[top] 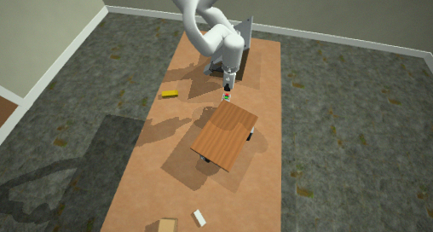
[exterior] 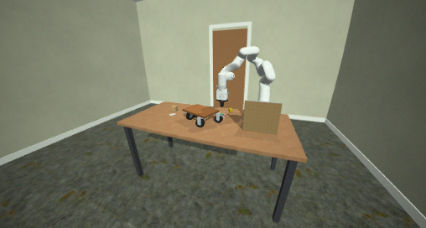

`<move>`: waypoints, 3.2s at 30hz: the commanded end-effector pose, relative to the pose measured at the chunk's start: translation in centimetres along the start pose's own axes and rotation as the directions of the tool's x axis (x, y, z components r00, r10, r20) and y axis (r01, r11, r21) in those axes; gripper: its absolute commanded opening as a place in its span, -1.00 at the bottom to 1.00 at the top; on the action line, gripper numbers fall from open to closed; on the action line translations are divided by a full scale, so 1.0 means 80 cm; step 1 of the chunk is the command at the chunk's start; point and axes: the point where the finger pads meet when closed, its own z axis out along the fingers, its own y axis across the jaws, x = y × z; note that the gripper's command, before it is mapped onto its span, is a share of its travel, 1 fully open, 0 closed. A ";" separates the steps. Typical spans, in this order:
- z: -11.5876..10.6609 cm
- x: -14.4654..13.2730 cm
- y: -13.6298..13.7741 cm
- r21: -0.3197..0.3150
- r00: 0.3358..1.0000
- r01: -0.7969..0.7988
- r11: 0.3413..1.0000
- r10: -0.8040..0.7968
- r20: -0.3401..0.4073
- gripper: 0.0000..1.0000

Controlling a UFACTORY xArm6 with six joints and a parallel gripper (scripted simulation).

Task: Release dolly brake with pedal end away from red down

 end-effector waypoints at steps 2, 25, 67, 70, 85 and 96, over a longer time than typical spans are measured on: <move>0.000 0.000 -0.001 0.003 1.000 -0.001 1.000 0.001 0.001 -1.00; 0.034 -0.001 -0.001 0.003 1.000 -0.001 1.000 0.001 0.001 -1.00; 0.083 -0.001 -0.001 0.003 1.000 -0.001 1.000 0.001 0.001 -1.00; 0.083 -0.001 -0.001 0.003 1.000 -0.001 1.000 0.001 0.001 -1.00; 0.083 -0.002 -0.002 0.003 1.000 -0.001 1.000 0.001 0.001 -1.00; 0.083 -0.002 -0.002 0.003 1.000 -0.001 1.000 0.001 0.001 -1.00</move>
